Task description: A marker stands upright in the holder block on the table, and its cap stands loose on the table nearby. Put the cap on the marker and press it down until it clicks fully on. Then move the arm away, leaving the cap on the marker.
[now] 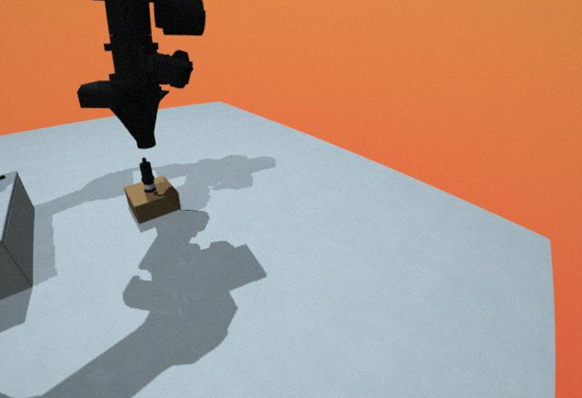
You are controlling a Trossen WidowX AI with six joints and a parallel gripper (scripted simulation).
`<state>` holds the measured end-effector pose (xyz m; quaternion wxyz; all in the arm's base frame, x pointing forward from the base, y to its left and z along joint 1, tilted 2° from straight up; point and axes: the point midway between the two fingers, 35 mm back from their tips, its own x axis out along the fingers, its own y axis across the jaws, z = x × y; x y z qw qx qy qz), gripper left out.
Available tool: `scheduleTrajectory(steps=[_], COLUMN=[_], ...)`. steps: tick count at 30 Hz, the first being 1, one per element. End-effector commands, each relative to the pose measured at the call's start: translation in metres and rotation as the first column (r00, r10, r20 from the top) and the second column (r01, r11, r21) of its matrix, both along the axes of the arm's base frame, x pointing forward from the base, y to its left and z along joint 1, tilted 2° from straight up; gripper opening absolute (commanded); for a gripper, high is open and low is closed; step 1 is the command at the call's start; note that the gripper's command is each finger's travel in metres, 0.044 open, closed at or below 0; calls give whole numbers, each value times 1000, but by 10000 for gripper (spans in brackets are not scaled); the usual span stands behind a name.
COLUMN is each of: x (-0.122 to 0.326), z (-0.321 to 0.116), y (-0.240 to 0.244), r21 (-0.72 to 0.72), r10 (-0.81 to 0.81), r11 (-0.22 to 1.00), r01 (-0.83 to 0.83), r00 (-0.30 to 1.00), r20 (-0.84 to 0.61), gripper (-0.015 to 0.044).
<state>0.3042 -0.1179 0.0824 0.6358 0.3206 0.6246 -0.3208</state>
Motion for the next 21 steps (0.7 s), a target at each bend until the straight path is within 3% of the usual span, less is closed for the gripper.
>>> scheduleTrajectory(steps=[1, 21], x=[-12, -12], z=[3, -17], y=[-9, -10], r21=[-1, -1], r10=[1, 1], r11=[1000, 1000], r01=[-1, -1], r00=[1000, 1000], r20=[-9, -10], gripper=[0, 0])
